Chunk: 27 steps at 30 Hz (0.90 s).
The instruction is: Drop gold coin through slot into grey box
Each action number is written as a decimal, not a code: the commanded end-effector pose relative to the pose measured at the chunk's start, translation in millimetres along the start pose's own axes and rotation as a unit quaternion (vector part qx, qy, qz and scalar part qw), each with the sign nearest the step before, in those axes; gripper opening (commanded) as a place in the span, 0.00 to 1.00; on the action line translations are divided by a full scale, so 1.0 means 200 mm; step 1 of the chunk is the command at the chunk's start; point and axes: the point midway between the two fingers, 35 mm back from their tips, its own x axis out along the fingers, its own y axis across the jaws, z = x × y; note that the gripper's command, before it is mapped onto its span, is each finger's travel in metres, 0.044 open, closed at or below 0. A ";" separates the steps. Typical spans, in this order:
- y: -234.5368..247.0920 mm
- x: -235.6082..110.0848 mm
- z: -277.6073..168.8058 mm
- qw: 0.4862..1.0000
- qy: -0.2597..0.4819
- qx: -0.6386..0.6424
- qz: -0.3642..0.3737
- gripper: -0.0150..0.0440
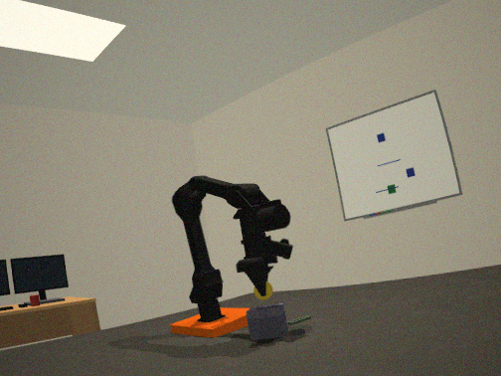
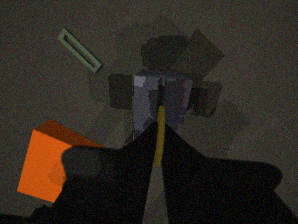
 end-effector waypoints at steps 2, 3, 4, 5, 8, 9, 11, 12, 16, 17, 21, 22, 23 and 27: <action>-0.01 0.00 -0.01 1.000 0.000 -0.001 -0.001 0.25; -0.01 0.00 -0.01 1.000 0.000 -0.002 -0.001 0.25; -0.01 0.00 -0.02 1.000 0.000 -0.003 -0.001 0.25; -0.01 0.00 -0.02 1.000 0.000 -0.003 -0.001 0.25; -0.01 0.00 -0.01 1.000 -0.001 -0.002 -0.001 0.25; -0.01 0.00 -0.01 1.000 -0.001 -0.001 -0.001 0.25; -0.01 0.00 -0.01 1.000 -0.001 -0.001 -0.001 0.25; -0.01 0.00 -0.01 1.000 -0.001 -0.001 -0.001 0.25; -0.01 0.00 -0.01 1.000 -0.001 -0.001 -0.001 0.25; -0.01 0.00 -0.01 1.000 -0.001 -0.001 -0.001 0.25; -0.01 0.02 -0.01 1.000 -0.001 -0.001 -0.001 0.25; -0.01 0.02 -0.01 1.000 -0.001 -0.001 -0.001 0.25; -0.01 0.02 -0.02 1.000 -0.001 -0.001 -0.001 0.25; 0.00 0.03 -0.02 1.000 -0.001 -0.002 -0.001 0.25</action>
